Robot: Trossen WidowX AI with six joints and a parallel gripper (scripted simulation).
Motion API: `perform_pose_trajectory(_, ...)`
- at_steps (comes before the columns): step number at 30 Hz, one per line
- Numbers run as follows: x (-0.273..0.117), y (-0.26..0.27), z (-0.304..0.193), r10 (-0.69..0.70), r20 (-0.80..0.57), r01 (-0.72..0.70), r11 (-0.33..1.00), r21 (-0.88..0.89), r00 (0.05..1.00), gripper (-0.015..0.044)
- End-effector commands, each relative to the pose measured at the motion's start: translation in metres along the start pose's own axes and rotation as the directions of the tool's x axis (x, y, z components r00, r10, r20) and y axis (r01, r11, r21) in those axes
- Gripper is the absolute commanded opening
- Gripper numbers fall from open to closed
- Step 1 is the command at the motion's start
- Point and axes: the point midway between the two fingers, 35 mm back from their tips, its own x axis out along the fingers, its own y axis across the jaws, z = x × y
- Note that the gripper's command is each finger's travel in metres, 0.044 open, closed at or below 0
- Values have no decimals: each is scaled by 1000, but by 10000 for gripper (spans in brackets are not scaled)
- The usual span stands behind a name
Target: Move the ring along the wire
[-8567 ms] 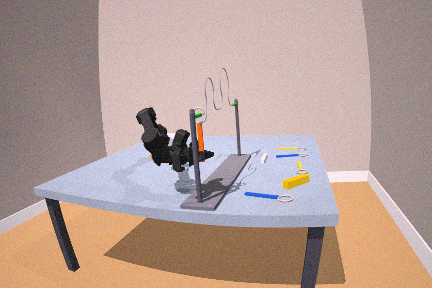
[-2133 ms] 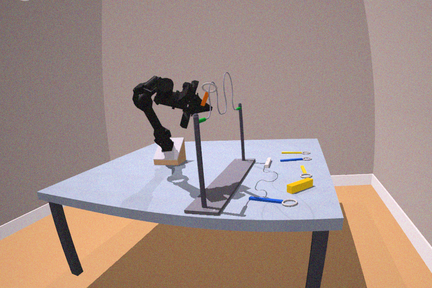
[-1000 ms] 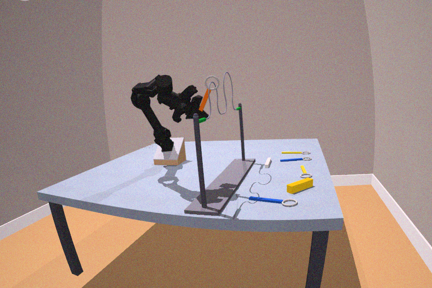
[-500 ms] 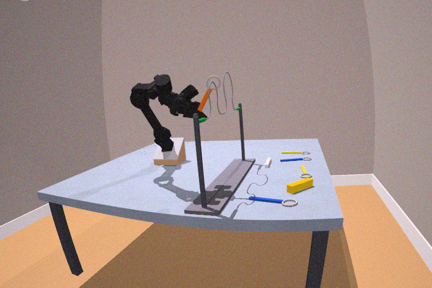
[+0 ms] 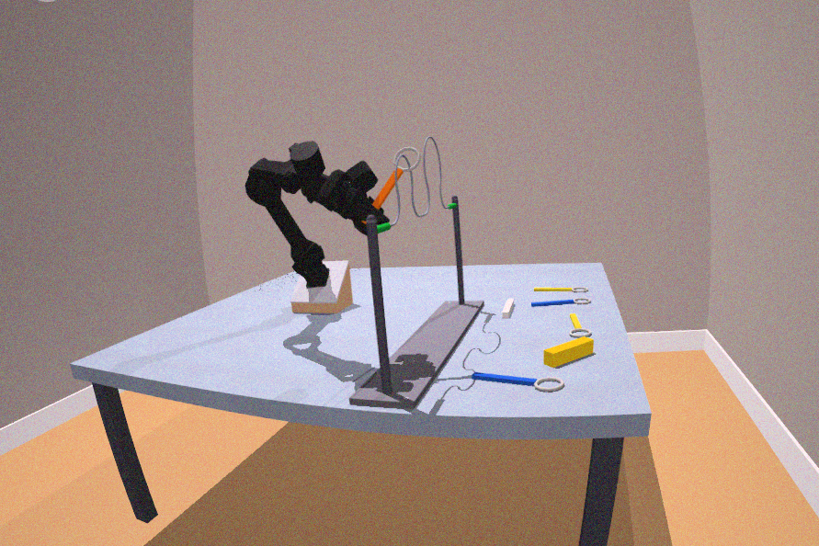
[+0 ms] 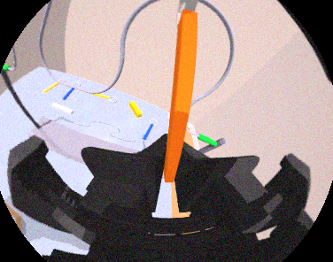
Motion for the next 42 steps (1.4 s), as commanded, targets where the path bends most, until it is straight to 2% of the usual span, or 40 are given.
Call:
perform_pose_trajectory(1,-2,-7,0,-46,4,46,997,-68,999,-150)
perform_pose_trajectory(20,-4,-30,6,-234,77,245,884,-398,969,-150)
perform_pose_trajectory(42,-11,-52,22,-389,232,432,581,-689,892,-150)
